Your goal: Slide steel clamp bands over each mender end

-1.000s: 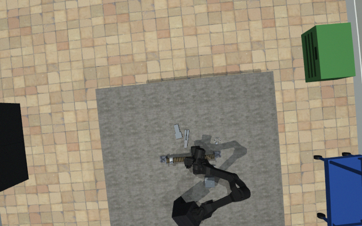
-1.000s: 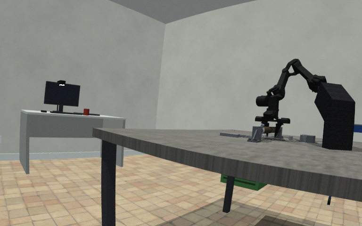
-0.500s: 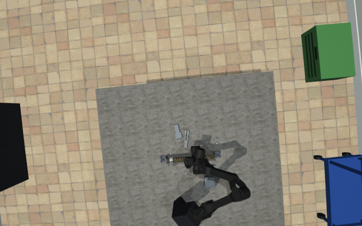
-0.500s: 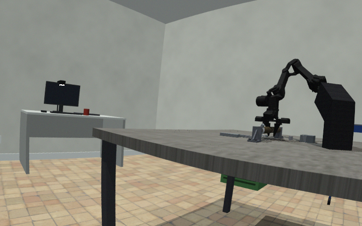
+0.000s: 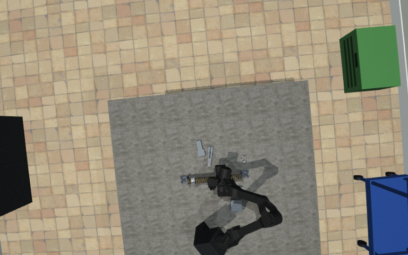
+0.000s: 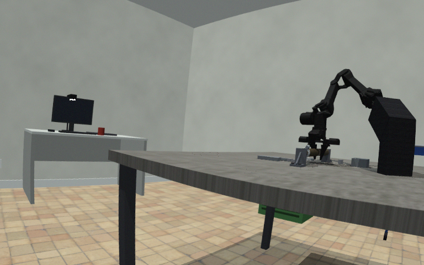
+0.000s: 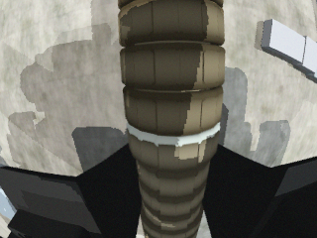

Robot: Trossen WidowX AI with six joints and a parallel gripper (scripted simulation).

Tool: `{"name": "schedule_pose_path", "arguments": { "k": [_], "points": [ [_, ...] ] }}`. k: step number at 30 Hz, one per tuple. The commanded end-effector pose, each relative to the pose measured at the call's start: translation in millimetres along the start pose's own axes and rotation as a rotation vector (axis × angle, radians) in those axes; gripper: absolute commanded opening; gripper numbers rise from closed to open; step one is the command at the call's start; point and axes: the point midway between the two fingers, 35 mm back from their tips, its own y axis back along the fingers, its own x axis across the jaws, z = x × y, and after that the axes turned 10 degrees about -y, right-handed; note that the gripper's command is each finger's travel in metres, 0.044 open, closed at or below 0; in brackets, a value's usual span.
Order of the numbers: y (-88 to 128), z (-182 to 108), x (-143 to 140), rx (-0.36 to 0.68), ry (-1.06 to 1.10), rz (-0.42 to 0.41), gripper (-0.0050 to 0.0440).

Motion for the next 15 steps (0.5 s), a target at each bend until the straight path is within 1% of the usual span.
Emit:
{"name": "schedule_pose_path", "arguments": {
  "k": [1,9,11,15],
  "points": [
    [-0.3,0.9,0.2,-0.005,0.004,0.001,0.0048],
    [-0.3,0.9,0.2,-0.005,0.004,0.001,0.024],
    [-0.3,0.9,0.2,-0.005,0.004,0.001,0.024],
    [-0.3,0.9,0.2,-0.005,0.004,0.001,0.0336]
  ]
}}
